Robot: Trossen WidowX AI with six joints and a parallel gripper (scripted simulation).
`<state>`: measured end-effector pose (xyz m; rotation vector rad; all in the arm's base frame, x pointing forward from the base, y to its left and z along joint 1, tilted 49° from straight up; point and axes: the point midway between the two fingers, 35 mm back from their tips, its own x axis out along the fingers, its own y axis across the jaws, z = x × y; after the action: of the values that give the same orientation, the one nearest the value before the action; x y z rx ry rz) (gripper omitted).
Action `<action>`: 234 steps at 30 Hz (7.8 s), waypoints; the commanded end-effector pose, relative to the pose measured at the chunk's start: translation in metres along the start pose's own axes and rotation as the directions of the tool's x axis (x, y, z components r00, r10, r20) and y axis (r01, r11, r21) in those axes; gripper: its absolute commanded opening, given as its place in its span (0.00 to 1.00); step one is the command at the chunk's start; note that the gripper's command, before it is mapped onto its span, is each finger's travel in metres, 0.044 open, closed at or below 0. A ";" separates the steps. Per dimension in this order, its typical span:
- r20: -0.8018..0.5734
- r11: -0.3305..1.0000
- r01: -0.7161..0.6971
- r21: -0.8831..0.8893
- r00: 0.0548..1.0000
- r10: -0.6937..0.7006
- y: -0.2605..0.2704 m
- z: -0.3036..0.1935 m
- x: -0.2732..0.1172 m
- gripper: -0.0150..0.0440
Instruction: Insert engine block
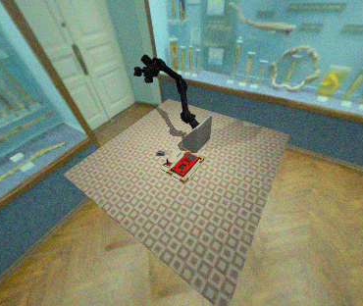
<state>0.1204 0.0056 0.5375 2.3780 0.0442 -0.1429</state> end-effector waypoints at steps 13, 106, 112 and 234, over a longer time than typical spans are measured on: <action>0.225 0.990 0.082 -0.113 0.973 -0.055 0.001 0.049 0.073 1.00; 0.995 -0.272 0.959 0.076 -0.055 0.084 -0.177 0.454 0.212 1.00; 0.995 -0.272 0.959 0.076 -0.055 0.083 -0.177 0.460 0.212 1.00; 0.996 -0.757 0.649 0.084 -0.052 0.066 -0.297 0.403 0.267 0.25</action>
<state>0.3265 -0.0638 0.0237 -0.1221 1.2393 -1.1684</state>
